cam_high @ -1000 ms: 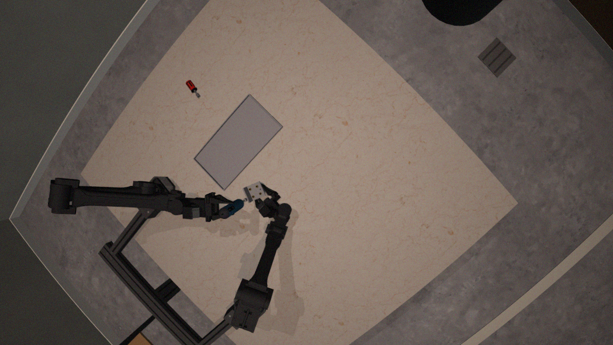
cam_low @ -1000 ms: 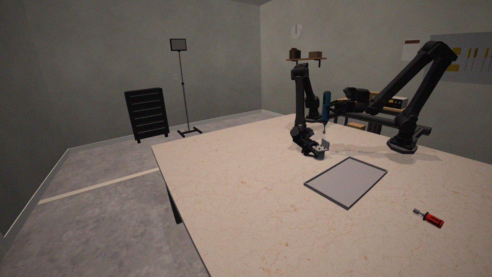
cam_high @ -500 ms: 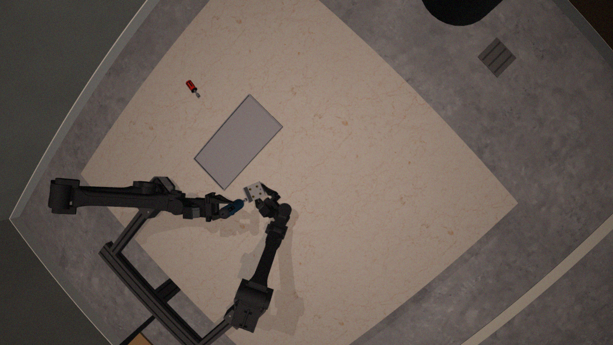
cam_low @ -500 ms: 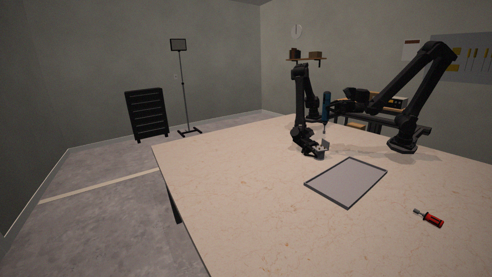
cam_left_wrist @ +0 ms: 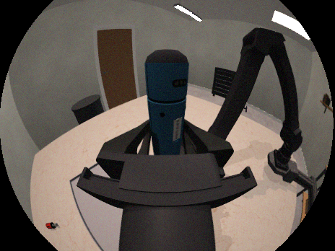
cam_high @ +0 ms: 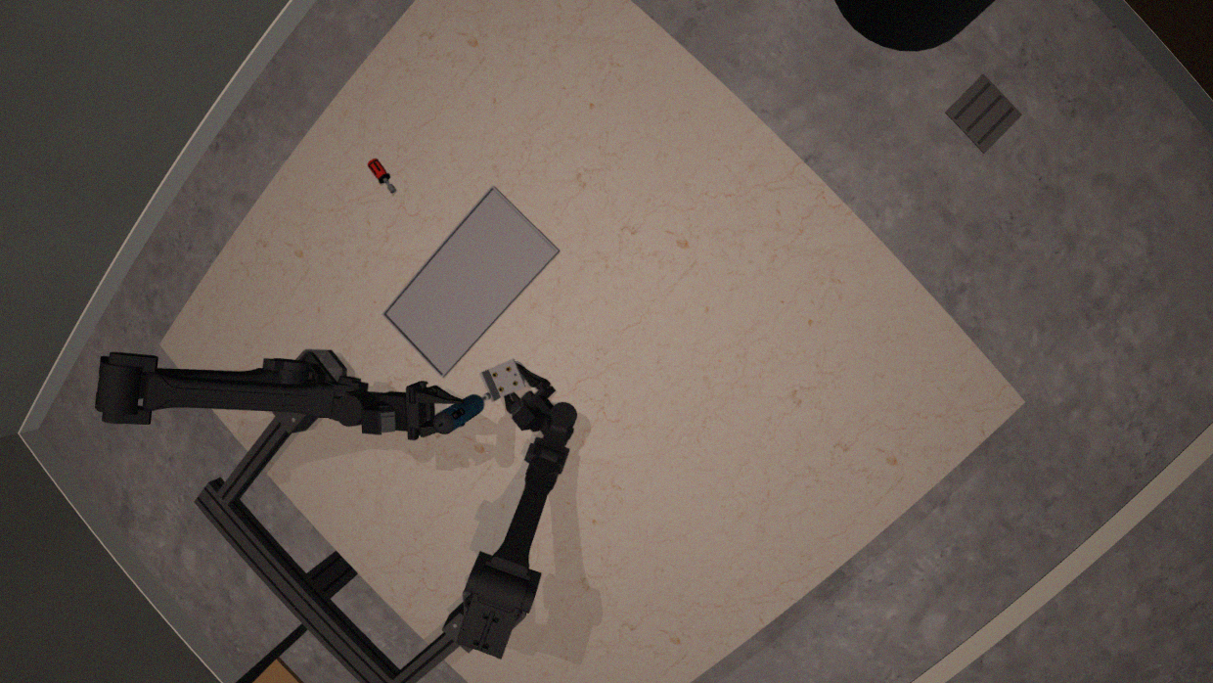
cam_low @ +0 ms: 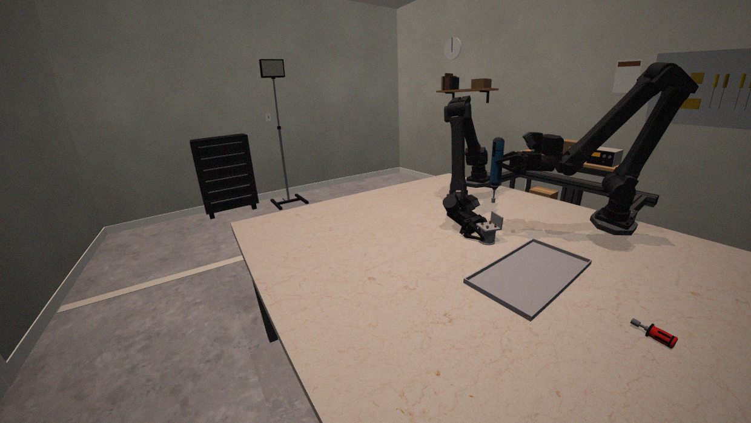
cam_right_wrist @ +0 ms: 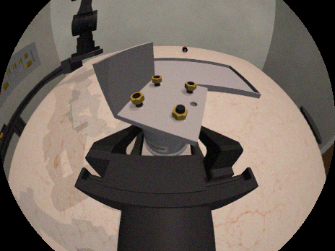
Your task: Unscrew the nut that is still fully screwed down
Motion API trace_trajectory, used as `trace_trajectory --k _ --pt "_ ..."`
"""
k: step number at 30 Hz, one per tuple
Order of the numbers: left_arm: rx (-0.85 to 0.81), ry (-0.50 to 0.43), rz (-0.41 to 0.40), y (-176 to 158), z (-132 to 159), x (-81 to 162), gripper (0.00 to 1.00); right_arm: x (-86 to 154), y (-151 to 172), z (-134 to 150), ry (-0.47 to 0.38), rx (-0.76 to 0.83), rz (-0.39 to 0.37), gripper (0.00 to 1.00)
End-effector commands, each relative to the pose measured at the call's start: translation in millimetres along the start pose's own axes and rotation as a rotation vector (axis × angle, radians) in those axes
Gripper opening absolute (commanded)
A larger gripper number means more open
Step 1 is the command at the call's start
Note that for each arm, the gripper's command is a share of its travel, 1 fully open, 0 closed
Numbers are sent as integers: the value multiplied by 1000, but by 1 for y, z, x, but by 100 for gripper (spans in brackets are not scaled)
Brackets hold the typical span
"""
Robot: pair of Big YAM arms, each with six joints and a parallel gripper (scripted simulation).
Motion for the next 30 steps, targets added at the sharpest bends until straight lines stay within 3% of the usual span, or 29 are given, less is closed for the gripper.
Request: trace_trajectory --k 1,30 --pt "24 -108 -28 8 -32 -25 42 -2 -5 -7 -12 22 8 59" --pt "24 -107 -31 19 -12 -48 42 -2 -5 -7 -12 22 8 59"
Point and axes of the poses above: on each arm, the point where the finger pads meet when closed, its own x axis back along the fingers, its own y axis across the jaws, z = x × y, the point moved 9 cm from there along x, back along the fingers, and after that the axes turned 4 degrees about -x, right-handed, at the moved point
